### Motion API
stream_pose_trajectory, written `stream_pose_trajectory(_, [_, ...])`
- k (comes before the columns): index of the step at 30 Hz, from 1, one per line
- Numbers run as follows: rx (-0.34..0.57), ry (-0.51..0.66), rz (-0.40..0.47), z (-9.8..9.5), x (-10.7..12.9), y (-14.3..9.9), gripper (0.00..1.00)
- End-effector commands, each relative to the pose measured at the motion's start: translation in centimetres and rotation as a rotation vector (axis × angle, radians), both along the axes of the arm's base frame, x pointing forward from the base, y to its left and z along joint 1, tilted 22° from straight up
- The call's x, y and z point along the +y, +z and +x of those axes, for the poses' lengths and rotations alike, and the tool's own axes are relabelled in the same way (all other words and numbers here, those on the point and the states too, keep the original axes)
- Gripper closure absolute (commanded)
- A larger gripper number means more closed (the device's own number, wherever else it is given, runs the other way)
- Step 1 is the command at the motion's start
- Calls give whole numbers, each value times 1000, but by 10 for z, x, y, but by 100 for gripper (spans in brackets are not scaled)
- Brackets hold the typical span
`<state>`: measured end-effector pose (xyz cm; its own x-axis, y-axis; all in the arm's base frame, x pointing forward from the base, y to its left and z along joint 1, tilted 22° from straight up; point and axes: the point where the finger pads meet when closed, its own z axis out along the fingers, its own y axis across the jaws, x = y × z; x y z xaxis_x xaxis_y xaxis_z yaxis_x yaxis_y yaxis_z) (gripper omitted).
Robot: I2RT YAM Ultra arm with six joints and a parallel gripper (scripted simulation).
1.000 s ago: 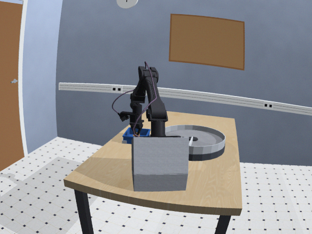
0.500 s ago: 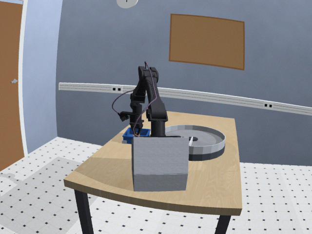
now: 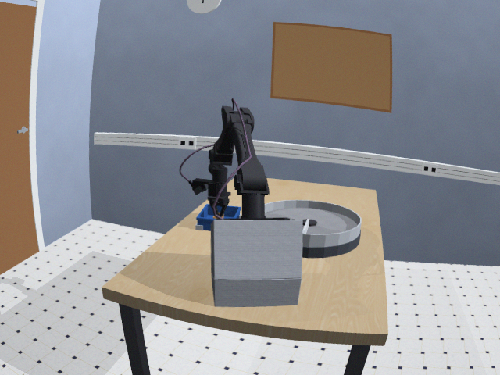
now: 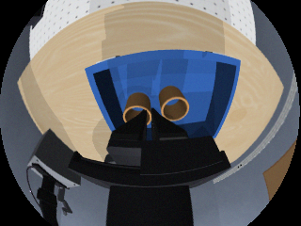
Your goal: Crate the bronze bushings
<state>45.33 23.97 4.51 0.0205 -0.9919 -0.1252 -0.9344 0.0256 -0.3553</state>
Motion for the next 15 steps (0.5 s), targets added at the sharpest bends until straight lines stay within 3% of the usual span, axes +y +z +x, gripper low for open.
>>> stream_pose_trajectory(1, [-13, 13, 24, 2, 12, 5, 100])
stream_pose_trajectory(15, [-10, 11, 23, 2, 13, 3, 100])
